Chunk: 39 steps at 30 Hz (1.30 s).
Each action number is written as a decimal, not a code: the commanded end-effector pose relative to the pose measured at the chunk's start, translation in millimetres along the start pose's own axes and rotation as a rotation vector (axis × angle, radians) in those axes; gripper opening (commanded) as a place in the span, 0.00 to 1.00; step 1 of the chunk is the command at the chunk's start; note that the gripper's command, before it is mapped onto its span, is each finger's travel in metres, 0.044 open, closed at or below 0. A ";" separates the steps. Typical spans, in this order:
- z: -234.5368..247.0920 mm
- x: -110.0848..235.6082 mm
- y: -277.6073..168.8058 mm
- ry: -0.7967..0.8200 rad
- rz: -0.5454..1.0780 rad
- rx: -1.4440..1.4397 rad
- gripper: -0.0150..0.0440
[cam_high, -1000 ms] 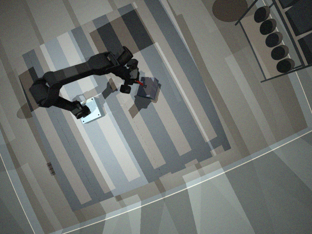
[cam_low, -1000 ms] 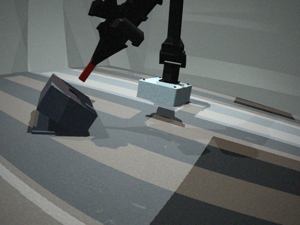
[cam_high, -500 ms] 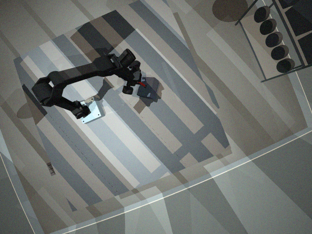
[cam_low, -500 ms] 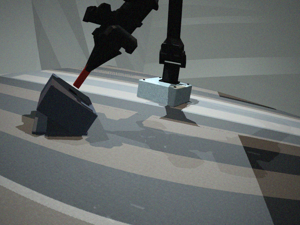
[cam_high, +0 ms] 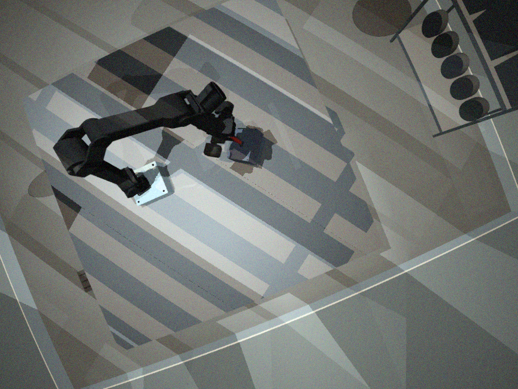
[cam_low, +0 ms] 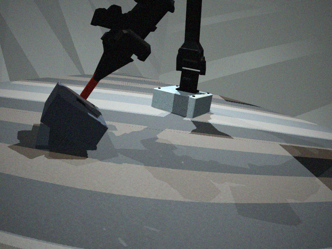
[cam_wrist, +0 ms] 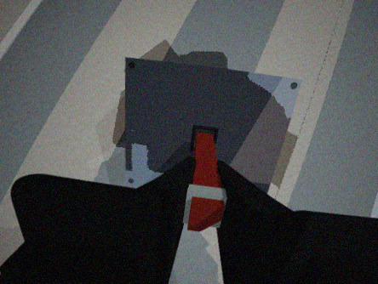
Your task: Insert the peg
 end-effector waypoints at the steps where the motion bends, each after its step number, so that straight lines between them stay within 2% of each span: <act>1: 0.0 0.5 0.2 0.000 0.000 -0.001 0.25; 39: -0.5 -19.9 -2.3 0.000 -0.001 -0.001 0.25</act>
Point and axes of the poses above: the point midway between the two fingers, 35 mm back from their tips, its own x axis back along the fingers, its own z axis across the jaws, y = z × x, the point moved 8 cm from there along x, back along the fingers, and after that the axes turned 3 degrees about -x, right-handed, at the moved point
